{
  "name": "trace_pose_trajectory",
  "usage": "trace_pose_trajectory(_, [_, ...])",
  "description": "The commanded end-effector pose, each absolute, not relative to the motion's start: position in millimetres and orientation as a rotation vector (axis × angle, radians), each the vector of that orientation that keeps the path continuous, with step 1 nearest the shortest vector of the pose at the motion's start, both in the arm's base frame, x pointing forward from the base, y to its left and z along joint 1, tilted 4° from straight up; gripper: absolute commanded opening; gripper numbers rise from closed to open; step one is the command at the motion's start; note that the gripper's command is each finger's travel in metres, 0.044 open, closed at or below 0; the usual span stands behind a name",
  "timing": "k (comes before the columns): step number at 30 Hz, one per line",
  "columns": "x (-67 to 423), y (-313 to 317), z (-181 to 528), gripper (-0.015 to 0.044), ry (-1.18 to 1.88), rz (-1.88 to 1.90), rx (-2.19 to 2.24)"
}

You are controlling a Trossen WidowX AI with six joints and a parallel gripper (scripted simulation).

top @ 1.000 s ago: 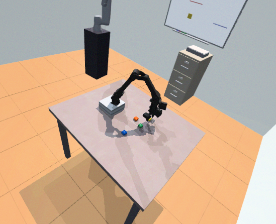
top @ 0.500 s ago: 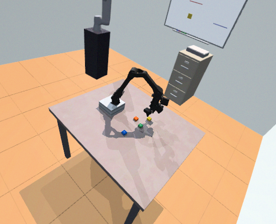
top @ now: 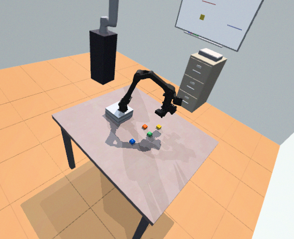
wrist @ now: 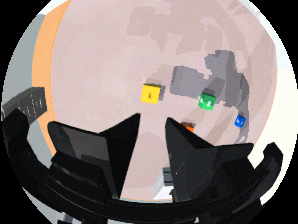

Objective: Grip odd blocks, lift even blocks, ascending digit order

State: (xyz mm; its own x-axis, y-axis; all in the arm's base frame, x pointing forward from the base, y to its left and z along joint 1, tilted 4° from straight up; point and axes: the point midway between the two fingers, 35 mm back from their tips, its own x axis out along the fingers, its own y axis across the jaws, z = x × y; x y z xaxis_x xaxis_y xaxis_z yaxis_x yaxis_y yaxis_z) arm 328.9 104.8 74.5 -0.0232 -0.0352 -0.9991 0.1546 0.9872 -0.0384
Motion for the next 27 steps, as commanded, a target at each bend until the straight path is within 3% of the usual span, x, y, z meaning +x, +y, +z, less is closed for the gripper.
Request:
trace_pose_trajectory(1, [317, 91, 78, 0.012, 1.59, -0.154, 0.095])
trace_pose_trajectory(9, [239, 25, 81, 0.012, 1.595, -0.159, 0.09])
trace_pose_trajectory(14, [233, 21, 80, 0.012, 1.595, -0.159, 0.09])
trace_pose_trajectory(20, [232, 18, 8, 0.0278, 1.595, -0.159, 0.09])
trace_pose_trajectory(24, [230, 18, -1, 0.0382, 1.596, -0.16, 0.09])
trace_pose_trajectory(27, [230, 18, -3, 0.04, 1.596, -0.16, 0.09])
